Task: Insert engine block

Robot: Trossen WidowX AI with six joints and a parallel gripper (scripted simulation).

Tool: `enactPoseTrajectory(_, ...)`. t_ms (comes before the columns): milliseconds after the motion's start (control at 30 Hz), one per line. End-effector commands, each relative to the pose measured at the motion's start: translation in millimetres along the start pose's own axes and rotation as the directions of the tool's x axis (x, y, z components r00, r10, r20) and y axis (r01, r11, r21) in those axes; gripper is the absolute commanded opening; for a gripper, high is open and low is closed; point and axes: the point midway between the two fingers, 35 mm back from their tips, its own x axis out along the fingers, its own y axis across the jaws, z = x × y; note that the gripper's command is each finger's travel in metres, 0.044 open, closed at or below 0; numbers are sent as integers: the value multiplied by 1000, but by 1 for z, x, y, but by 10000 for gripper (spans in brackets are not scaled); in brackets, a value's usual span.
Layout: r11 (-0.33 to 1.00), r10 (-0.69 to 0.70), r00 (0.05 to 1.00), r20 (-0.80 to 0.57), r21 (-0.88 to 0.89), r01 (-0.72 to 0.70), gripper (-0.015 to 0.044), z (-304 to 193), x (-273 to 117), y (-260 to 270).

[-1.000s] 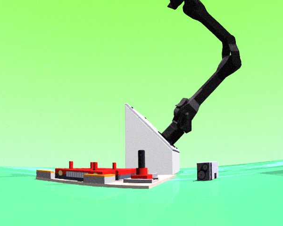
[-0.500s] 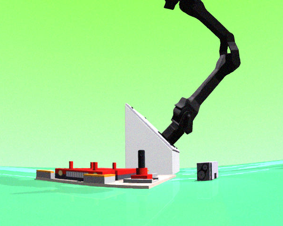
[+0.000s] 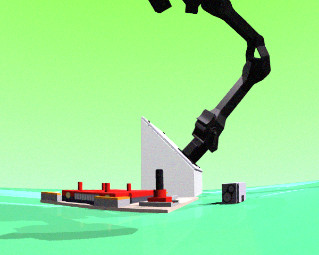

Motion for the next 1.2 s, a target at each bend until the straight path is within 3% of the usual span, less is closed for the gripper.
enactPoseTrajectory(0, 994, -18, 998, -56, 108, 24, 440, -16, 14, -4)
enactPoseTrajectory(600, 791, -109, 925, -365, 531, 303, 440, -113, 68, -25)
enactPoseTrajectory(1167, 391, -200, 744, -638, 644, 657, 440, -214, 86, -42)
